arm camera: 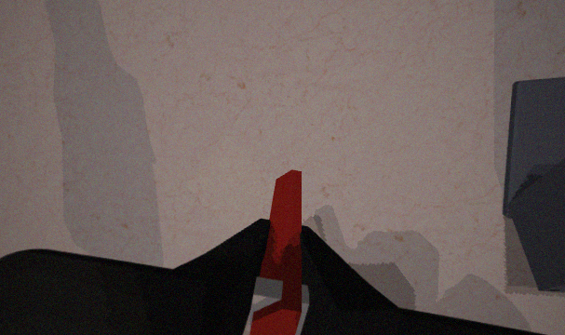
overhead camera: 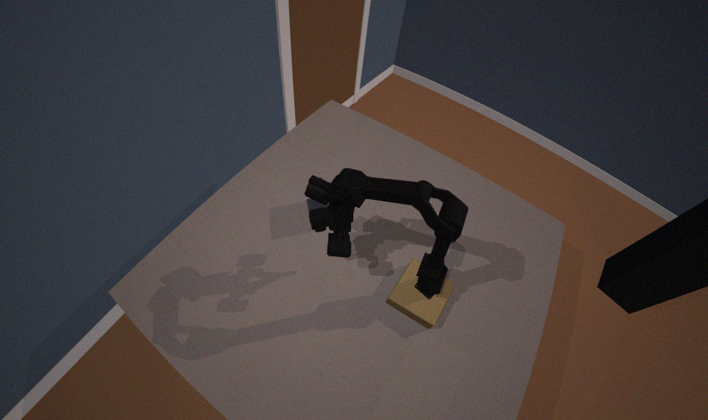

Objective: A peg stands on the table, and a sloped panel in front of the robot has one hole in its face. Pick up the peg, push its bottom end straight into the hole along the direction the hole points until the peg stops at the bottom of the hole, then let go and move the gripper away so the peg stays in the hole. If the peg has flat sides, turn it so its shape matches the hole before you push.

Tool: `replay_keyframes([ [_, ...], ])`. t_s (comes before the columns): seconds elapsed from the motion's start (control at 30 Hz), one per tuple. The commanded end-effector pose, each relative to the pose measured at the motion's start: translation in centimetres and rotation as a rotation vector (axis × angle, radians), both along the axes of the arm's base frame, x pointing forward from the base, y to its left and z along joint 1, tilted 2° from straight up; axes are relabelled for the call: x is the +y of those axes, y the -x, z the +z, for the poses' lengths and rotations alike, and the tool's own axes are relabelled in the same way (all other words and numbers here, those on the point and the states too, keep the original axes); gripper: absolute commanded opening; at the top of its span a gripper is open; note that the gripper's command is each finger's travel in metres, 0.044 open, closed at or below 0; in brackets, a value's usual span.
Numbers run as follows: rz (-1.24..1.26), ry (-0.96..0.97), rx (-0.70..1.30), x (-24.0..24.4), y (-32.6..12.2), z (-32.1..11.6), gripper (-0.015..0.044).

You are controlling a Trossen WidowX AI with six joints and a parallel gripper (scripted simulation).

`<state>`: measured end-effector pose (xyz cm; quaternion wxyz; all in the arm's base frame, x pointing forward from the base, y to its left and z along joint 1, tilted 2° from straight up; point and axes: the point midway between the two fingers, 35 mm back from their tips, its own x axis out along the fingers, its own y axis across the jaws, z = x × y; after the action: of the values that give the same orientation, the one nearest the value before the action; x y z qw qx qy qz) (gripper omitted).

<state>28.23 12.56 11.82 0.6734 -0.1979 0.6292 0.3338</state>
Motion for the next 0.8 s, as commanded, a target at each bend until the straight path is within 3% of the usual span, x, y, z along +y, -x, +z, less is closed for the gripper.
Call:
replay_keyframes([
  [0.0,-0.072,-0.017,0.029,-0.3,-0.3,-0.2,0.0000],
  [0.77,-0.401,-0.105,0.127,-2.0,-1.8,-0.1,0.0000],
])
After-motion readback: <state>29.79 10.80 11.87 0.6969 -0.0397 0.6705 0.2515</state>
